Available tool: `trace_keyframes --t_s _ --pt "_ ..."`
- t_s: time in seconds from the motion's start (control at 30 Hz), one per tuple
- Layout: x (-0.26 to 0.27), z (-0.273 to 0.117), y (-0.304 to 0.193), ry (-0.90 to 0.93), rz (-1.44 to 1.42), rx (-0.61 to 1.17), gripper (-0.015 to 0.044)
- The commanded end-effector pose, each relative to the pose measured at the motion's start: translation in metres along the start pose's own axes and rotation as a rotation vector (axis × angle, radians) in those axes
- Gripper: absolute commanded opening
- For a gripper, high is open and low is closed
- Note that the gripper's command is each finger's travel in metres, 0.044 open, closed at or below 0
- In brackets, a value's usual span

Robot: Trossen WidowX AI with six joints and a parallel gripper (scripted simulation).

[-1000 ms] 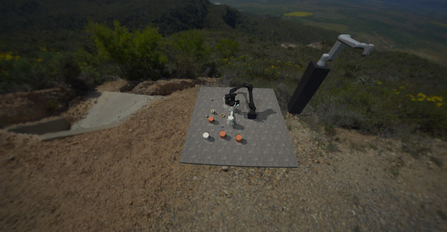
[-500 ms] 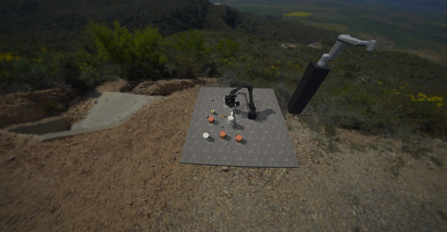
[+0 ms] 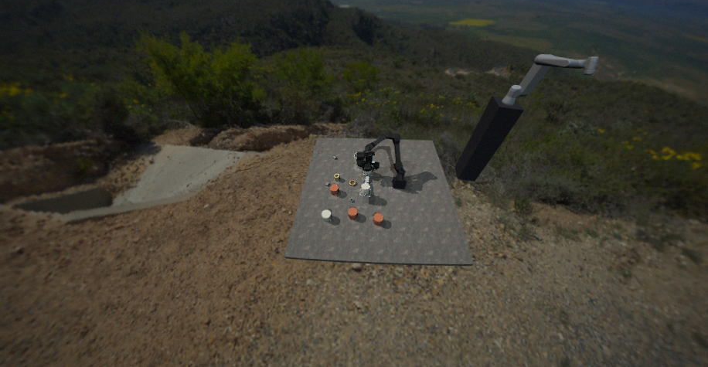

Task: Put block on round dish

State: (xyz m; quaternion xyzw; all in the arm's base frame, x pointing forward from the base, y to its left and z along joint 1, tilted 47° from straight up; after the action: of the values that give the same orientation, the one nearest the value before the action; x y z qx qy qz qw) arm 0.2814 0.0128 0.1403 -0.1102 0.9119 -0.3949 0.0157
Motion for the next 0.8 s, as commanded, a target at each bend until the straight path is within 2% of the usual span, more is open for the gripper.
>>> trace_keyframes --t_s 0.0,0.17,0.53,0.77 --pt "0.001 0.001 0.000 0.001 -0.005 0.004 0.0335" --pt "0.001 0.001 0.000 0.001 -0.005 0.004 0.0301" --pt "-0.001 -0.008 0.000 -0.007 -0.014 0.002 0.0012" --pt "-0.002 -0.017 0.001 -0.014 -0.022 0.000 0.0000"
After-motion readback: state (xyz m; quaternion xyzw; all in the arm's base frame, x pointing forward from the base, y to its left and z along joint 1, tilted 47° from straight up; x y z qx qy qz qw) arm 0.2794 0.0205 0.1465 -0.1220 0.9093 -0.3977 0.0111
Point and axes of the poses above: the point midway between the two fingers, 35 mm back from their tips, its own z axis out along the fingers, its own x axis across the jaws, y = z × x, the point moved 7 cm from there along -z, back along the fingers, and after that the axes turned 9 degrees about -z, right-handed, at the moved point
